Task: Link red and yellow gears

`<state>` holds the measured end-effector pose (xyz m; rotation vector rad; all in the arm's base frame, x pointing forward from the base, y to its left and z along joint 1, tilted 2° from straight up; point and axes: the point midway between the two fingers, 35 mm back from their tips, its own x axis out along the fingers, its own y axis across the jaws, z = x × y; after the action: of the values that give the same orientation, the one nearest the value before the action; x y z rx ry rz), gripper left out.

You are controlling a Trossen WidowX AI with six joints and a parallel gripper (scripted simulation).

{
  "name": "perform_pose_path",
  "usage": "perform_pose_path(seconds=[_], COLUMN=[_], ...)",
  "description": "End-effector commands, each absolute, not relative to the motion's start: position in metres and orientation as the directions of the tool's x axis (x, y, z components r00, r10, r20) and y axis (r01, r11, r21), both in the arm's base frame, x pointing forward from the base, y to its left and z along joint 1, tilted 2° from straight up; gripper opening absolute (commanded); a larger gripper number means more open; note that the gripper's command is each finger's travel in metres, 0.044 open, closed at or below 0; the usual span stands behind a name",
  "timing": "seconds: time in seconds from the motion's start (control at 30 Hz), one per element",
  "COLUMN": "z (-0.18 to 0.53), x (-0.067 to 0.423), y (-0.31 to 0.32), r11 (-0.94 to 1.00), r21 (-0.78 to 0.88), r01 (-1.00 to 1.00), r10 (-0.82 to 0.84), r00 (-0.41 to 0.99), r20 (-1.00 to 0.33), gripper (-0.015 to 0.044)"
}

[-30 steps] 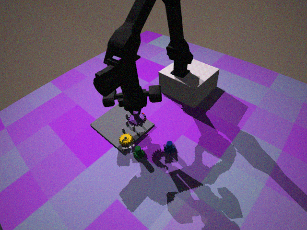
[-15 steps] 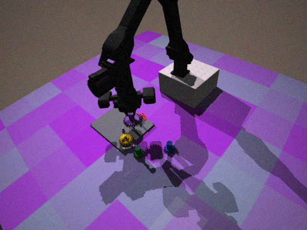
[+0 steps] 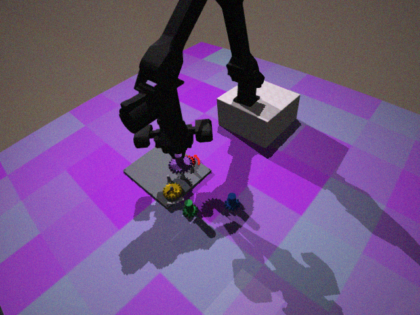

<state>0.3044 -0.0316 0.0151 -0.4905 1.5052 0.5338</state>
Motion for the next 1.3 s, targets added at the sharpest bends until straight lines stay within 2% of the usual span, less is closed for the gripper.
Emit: perform_pose_path(seconds=[0.0, 0.53, 1.27], z=[0.014, -0.008, -0.029], x=[0.305, 0.304, 0.304], y=[-0.032, -0.033, -0.032], r11=[0.785, 0.708, 0.873], r21=[0.02, 0.019, 0.021], r01=[-0.619, -0.706, -0.487], r10=[0.021, 0.021, 0.021], r00=[-0.005, -0.006, -0.006], r20=[-1.0, -1.0, -1.0], gripper=[0.0, 0.0, 0.0])
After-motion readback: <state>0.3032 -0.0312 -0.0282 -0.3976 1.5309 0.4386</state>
